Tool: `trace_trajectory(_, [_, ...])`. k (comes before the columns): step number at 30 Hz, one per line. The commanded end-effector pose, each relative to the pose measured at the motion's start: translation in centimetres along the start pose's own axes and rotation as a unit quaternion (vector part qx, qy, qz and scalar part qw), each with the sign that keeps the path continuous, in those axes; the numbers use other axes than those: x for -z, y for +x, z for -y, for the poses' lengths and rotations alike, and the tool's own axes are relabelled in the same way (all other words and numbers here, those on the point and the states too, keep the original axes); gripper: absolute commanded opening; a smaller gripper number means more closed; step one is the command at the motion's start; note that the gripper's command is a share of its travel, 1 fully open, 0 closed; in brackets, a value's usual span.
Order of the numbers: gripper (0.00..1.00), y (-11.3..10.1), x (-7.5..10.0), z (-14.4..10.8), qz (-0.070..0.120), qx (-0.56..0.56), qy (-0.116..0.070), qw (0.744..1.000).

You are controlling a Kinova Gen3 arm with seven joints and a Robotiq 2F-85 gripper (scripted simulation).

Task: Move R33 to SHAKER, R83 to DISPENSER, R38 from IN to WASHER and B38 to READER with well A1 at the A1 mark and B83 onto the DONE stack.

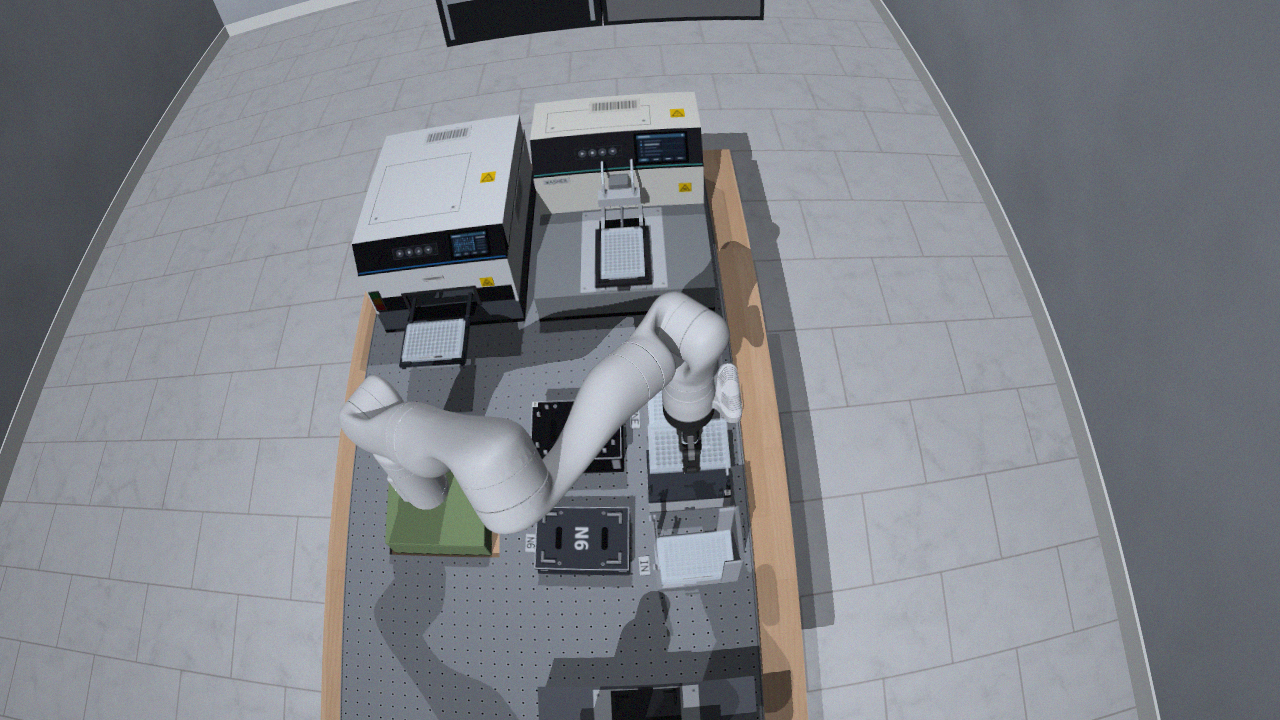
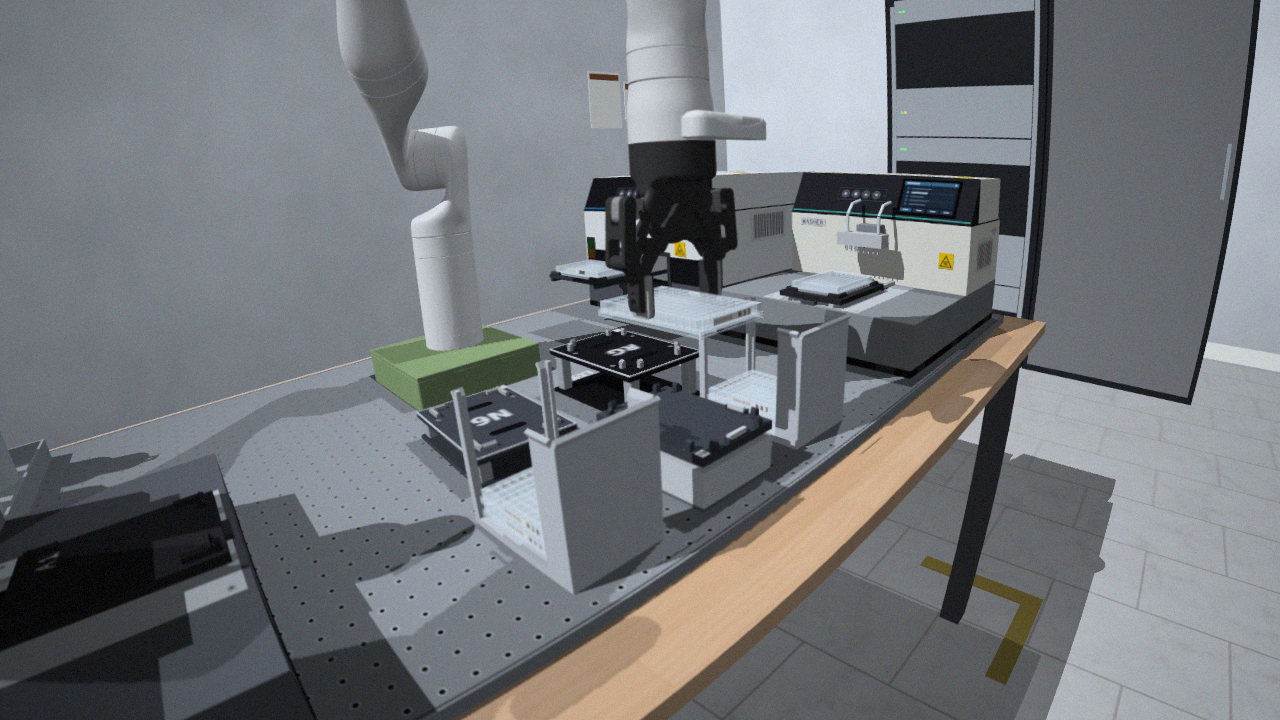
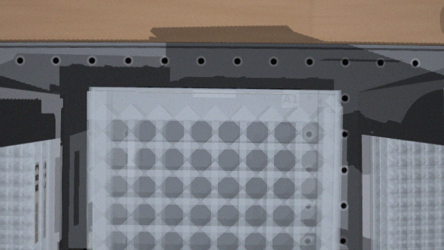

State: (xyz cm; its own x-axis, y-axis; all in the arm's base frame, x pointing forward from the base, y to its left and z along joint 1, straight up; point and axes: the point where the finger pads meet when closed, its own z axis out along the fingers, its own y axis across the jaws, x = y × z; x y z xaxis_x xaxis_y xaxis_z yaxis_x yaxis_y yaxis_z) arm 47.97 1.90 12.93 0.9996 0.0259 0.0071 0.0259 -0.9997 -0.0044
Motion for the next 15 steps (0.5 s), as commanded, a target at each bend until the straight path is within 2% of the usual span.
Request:
trace_trajectory(1, [0.94,0.0,-0.6,0.1,-0.001,-0.002,0.000,1.000])
trace_trajectory(15, [0.94,0.0,-2.2,0.2,-0.001,-0.002,0.000,1.000])
